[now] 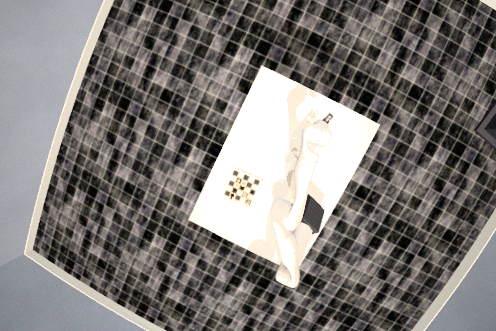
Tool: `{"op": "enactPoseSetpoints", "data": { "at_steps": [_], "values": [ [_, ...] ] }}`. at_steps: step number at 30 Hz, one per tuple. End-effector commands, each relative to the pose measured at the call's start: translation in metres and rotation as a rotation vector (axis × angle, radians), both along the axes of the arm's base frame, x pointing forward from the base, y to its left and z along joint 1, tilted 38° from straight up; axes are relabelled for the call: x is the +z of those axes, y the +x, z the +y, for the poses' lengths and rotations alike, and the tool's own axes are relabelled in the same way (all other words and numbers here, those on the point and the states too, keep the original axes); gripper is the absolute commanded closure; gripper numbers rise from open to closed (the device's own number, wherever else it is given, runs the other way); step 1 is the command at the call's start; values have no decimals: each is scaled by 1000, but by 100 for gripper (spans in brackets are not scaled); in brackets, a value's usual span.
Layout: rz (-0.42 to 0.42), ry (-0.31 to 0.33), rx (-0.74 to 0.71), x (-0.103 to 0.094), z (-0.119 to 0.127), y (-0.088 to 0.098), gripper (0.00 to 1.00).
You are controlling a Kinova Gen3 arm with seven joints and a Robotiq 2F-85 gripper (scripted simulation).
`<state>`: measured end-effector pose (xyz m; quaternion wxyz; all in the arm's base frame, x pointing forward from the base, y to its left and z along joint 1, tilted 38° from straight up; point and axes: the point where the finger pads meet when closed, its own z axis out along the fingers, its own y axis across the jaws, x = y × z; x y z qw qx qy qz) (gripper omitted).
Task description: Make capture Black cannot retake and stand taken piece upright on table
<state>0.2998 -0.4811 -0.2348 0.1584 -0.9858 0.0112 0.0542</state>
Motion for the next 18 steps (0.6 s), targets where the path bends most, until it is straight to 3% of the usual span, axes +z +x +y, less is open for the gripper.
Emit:
{"op": "enactPoseSetpoints", "data": {
  "at_steps": [1, 5, 10, 12, 18],
  "values": [
    [-32, -18, -1, 7, 1, 24, 0],
    [-96, -43, -25, 13, 6, 65, 0],
    [-197, -77, -71, 26, 18, 130, 0],
    [-197, -77, -71, 26, 18, 130, 0],
    [-346, -112, -152, 55, 42, 226, 0]
  ]
}}
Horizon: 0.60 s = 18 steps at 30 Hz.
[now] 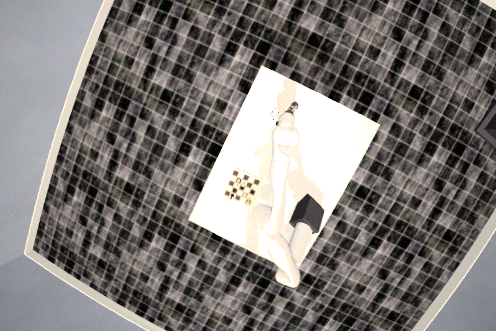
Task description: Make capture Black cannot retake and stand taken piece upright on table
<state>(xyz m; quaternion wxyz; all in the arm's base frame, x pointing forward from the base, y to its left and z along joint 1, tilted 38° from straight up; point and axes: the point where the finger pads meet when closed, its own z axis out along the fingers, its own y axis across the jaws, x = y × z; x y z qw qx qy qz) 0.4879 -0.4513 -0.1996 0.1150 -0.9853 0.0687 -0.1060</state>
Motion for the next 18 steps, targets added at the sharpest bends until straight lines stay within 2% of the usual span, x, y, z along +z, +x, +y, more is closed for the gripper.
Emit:
{"op": "enactPoseSetpoints", "data": {
  "at_steps": [1, 4, 5, 7, 8, 9, 11, 14, 15, 16, 17, 18],
  "values": [
    [-45, -21, 7, 20, 12, 38, 0],
    [-128, -31, -44, 40, 30, 90, 0],
    [-128, -31, -44, 40, 30, 90, 0],
    [-184, -33, -83, 56, 45, 125, 0],
    [-184, -33, -83, 56, 45, 125, 0],
    [-212, -33, -104, 65, 53, 143, 0],
    [-212, -33, -104, 65, 53, 143, 0],
    [-295, -26, -173, 93, 80, 194, 0],
    [-295, -26, -173, 93, 80, 194, 0],
    [-322, -21, -197, 103, 90, 210, 0],
    [-322, -21, -197, 103, 90, 210, 0],
    [-348, -16, -223, 113, 100, 226, 0]
  ]
}}
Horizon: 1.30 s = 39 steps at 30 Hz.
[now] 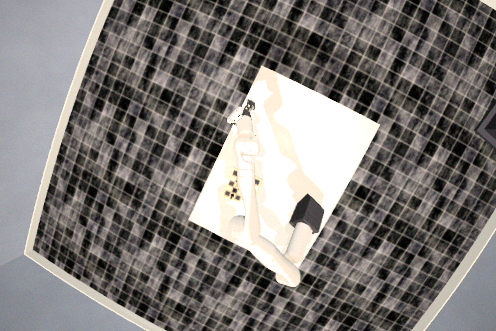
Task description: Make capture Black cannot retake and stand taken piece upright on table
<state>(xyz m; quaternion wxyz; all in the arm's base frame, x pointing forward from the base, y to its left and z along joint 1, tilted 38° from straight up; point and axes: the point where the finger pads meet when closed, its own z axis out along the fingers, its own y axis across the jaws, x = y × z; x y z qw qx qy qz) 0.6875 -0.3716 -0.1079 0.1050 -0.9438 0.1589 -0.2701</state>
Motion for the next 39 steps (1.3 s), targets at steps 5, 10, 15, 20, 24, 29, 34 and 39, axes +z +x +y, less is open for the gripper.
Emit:
{"op": "enactPoseSetpoints", "data": {
  "at_steps": [5, 10, 15, 20, 24, 29, 34, 39],
  "values": [
    [-112, 21, -76, 53, 55, 71, 0],
    [-135, 33, -102, 64, 67, 84, 0],
    [-135, 33, -102, 64, 67, 84, 0],
    [-157, 46, -130, 75, 80, 97, 0],
    [-157, 46, -130, 75, 80, 97, 0],
    [-178, 60, -158, 86, 93, 108, 0],
    [-198, 75, -186, 96, 107, 119, 0],
    [-198, 75, -186, 96, 107, 119, 0]
  ]
}}
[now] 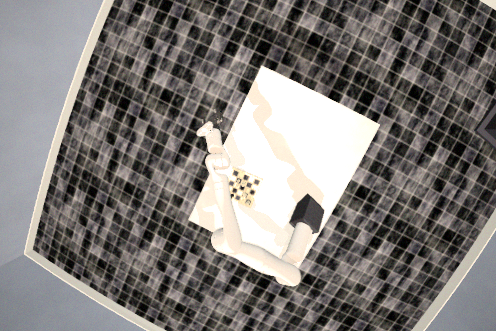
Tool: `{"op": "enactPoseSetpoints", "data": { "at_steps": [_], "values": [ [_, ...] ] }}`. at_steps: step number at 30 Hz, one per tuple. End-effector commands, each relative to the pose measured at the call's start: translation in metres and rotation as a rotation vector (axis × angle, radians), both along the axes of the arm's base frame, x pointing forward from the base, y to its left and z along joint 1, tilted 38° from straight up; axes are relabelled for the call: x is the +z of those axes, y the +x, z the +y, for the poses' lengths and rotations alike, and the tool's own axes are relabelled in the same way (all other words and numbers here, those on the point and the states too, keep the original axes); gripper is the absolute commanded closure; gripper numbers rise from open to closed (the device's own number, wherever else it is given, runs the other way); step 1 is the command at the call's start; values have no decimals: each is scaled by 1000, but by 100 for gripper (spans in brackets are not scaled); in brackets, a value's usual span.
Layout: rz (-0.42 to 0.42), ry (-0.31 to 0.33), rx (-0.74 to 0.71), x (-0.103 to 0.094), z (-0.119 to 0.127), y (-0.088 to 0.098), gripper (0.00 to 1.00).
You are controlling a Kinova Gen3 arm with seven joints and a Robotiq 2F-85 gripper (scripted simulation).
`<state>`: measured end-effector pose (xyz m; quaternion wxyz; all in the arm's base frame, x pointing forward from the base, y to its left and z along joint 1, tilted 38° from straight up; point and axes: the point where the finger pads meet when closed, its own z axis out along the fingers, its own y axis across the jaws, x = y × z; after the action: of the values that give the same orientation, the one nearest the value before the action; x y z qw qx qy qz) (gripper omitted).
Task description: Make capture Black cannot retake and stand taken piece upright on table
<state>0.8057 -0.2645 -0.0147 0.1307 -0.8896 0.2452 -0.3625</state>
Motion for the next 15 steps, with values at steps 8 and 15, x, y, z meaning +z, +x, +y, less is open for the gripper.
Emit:
{"op": "enactPoseSetpoints", "data": {
  "at_steps": [8, 15],
  "values": [
    [-22, 14, -28, 14, 14, 11, 0],
    [-38, 32, -56, 24, 28, 20, 0]
  ]
}}
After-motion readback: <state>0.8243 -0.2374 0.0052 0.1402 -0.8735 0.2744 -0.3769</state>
